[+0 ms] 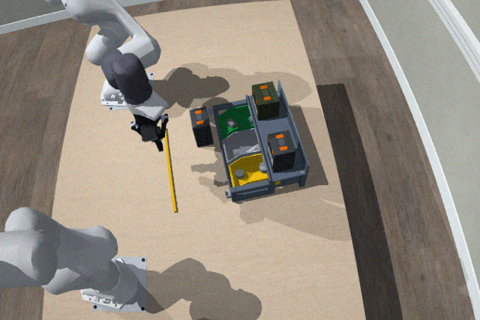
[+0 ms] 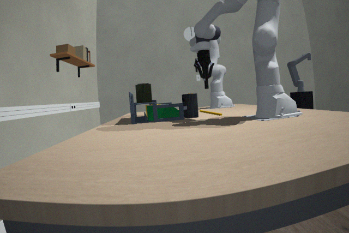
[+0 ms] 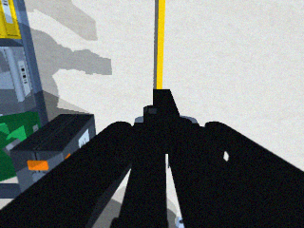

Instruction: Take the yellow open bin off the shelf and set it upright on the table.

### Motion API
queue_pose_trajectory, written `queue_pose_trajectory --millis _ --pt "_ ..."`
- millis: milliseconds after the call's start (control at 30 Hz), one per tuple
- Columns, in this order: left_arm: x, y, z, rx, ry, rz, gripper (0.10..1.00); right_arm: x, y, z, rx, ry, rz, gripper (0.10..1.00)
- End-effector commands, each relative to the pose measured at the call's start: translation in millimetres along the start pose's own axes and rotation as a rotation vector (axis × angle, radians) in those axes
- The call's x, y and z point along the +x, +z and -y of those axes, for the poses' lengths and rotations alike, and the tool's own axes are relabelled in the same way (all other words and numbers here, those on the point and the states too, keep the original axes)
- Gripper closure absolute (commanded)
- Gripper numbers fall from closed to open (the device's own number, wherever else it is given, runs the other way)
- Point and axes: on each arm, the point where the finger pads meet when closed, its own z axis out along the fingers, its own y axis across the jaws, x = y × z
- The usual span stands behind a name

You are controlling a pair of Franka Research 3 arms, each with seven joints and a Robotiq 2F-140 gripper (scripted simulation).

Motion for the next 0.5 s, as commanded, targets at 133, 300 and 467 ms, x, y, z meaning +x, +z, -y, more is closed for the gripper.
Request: queue_pose_trajectory --millis 133,300,467 --pt "-3.0 -3.0 -2.1 -0.007 0.008 0.009 0.999 0.0 -0.1 0.0 0.0 0.0 0.0 0.098" --pt "-3.0 -3.1 -2.1 -0.007 0.008 0.009 0.999 0.0 -0.1 0.0 0.0 0.0 0.0 0.098" --pt "-2.0 -3.1 -0.1 -0.007 0.008 0.009 0.999 0.0 -0.1 0.0 0.0 0.0 0.0 0.098"
